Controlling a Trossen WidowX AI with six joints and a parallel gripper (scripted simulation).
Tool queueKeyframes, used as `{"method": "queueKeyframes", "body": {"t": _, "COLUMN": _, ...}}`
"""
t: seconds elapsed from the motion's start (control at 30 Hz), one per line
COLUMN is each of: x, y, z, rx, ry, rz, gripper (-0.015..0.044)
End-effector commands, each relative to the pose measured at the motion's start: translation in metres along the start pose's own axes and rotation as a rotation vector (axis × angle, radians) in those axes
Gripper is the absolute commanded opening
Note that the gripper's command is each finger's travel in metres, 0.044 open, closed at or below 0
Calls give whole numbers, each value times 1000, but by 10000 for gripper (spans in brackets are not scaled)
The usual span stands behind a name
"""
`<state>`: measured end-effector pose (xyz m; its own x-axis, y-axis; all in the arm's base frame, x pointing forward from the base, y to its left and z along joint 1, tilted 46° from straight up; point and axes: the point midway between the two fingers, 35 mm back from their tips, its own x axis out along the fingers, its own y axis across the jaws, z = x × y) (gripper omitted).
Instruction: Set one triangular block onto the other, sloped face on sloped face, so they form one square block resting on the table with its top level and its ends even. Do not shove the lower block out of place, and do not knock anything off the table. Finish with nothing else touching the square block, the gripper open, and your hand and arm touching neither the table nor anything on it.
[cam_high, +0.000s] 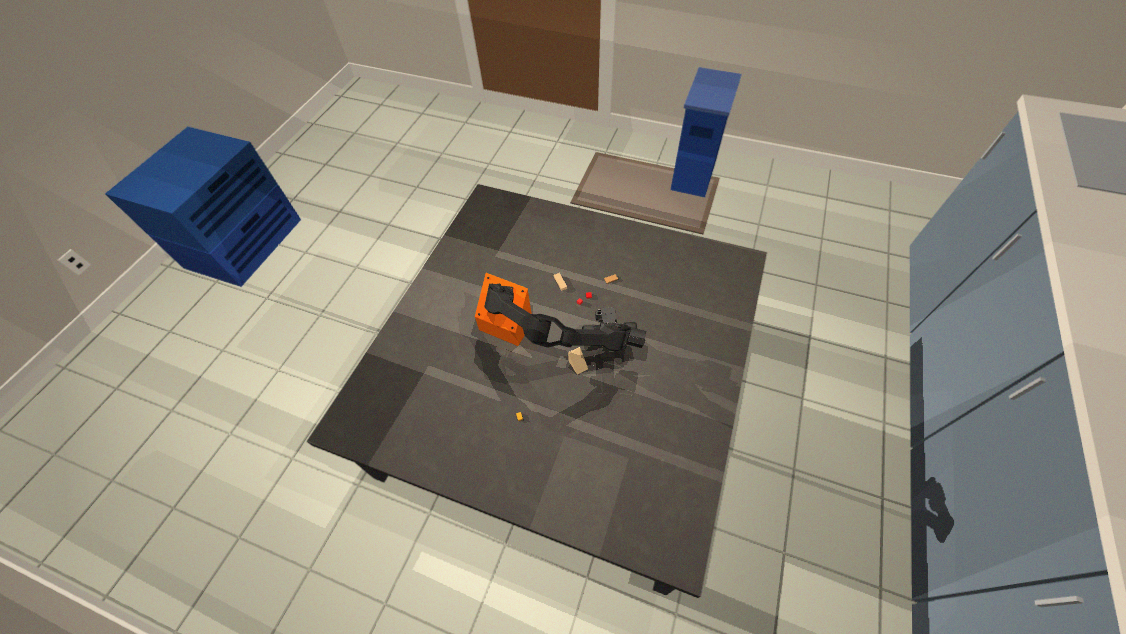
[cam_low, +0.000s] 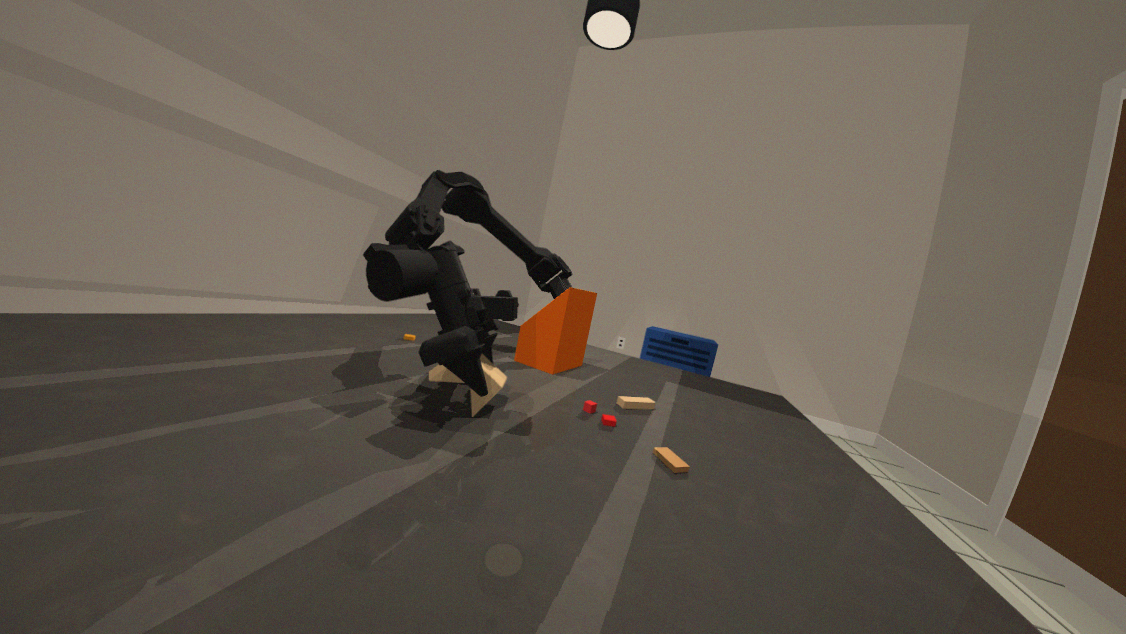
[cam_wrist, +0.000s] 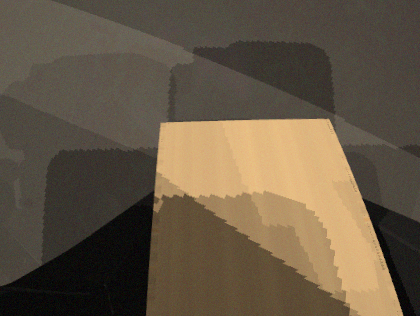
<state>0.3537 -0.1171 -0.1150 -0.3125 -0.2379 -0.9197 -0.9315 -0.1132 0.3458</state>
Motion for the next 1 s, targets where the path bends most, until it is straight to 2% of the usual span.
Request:
{"method": "queueKeyframes", "body": {"t": 0.0, "x": -5, "y": -3, "z": -6, "rx": -4, "ry": -94, "rz": -8, "gripper": 0}}
{"method": "queueKeyframes", "body": {"t": 0.33, "x": -10, "y": -2, "z": -23, "rx": -3, "ry": -356, "rz": -6, "gripper": 0}}
{"method": "queueKeyframes", "body": {"t": 0.37, "x": -7, "y": 0, "z": -19, "rx": 1, "ry": -287, "rz": 2, "gripper": 26}}
{"method": "queueKeyframes", "body": {"t": 0.87, "x": -7, "y": 0, "z": -19, "rx": 1, "ry": -287, "rz": 2, "gripper": 420}}
{"method": "queueKeyframes", "body": {"t": 0.9, "x": -7, "y": 0, "z": -19, "rx": 1, "ry": -287, "rz": 2, "gripper": 440}}
{"method": "queueKeyframes", "body": {"t": 0.97, "x": -7, "y": 0, "z": -19, "rx": 1, "ry": -287, "rz": 2, "gripper": 440}}
